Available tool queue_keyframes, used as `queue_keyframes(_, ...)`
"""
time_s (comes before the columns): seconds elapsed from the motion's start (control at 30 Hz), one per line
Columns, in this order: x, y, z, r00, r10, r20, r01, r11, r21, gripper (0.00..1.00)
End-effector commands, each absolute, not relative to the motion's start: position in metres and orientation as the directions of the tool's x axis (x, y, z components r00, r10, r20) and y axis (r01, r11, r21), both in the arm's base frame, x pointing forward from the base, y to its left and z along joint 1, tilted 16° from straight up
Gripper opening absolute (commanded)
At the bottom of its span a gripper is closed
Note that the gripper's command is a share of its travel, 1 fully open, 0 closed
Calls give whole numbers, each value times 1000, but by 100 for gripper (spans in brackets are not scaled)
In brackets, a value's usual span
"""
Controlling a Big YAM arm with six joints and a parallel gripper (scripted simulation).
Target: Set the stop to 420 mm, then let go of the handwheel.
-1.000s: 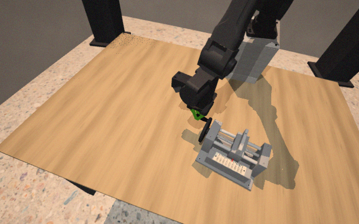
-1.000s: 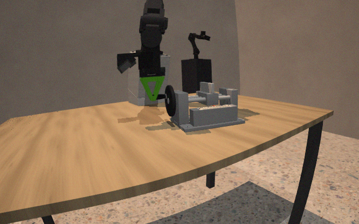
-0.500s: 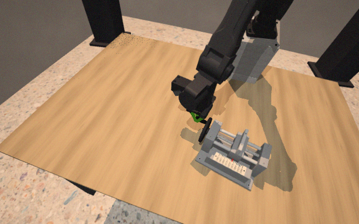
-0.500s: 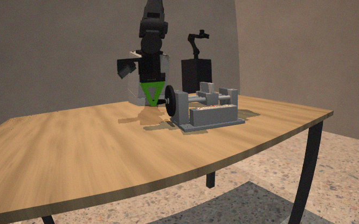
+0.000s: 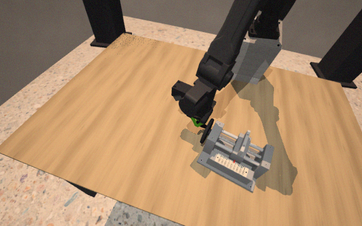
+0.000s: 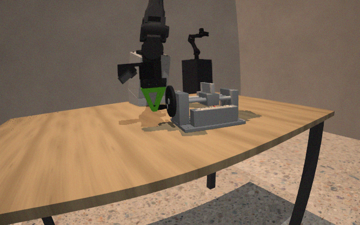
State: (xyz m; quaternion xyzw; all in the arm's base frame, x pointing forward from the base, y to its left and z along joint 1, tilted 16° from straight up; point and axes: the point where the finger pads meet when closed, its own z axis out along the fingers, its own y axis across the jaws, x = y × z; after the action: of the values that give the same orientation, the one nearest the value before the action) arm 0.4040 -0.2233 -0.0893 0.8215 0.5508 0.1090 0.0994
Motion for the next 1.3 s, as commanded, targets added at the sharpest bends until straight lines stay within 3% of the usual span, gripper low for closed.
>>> queue_keyframes(0.0, 418, -224, -96, 369, 927, 68, 887, -374, 270, 6)
queue_keyframes(1.27, 457, -239, -89, 369, 927, 69, 886, -373, 274, 6)
